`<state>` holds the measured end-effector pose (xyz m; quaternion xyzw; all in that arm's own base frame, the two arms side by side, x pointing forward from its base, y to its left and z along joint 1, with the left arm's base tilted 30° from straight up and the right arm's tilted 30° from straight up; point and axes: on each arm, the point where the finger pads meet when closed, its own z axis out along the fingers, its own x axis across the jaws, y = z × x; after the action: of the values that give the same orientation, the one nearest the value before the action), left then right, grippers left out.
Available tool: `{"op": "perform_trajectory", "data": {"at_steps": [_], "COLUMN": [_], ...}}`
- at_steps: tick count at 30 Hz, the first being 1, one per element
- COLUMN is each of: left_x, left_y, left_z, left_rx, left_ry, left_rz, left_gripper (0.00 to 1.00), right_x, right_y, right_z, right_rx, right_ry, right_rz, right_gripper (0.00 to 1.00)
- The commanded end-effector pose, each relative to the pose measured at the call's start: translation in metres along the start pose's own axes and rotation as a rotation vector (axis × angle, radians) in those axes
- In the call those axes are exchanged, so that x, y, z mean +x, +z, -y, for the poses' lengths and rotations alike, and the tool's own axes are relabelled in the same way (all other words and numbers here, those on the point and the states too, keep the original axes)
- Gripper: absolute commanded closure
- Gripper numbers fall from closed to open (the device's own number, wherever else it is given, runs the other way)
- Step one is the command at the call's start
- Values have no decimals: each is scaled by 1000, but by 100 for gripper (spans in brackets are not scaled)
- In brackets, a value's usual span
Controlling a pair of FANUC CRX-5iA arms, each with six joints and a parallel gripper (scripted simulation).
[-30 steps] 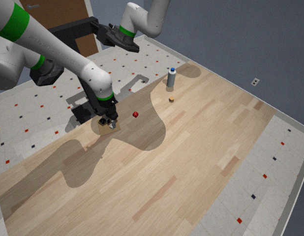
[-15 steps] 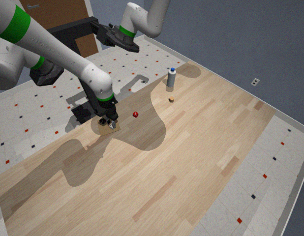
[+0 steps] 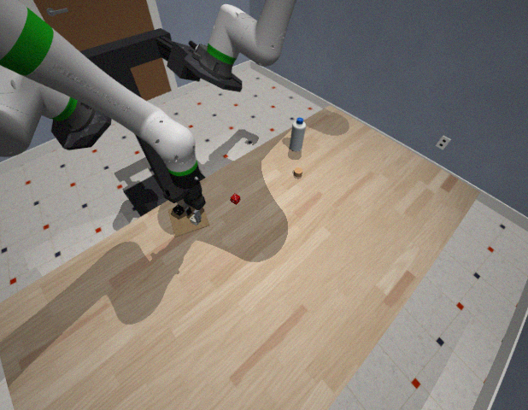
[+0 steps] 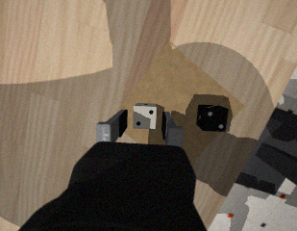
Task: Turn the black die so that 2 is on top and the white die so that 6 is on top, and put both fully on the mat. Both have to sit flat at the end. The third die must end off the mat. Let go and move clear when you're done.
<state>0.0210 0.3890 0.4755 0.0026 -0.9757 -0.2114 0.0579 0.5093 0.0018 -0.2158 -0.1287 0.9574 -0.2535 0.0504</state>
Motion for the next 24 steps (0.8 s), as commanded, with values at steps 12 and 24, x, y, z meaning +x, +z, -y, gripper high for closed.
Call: {"op": "perform_trajectory", "data": {"at_steps": [12, 24], "left_x": [0, 0], "left_y": [-1, -1], "left_z": [0, 0], "left_rx": [-2, -2], "left_ry": [0, 0], "left_rz": [0, 0], "left_gripper": [0, 0], "right_x": [-1, -1], "right_y": [-1, -9], "right_z": [0, 0], "right_rx": [0, 0], "right_ry": [-1, -1], "right_rz": [1, 1], "right_gripper": [13, 13]}}
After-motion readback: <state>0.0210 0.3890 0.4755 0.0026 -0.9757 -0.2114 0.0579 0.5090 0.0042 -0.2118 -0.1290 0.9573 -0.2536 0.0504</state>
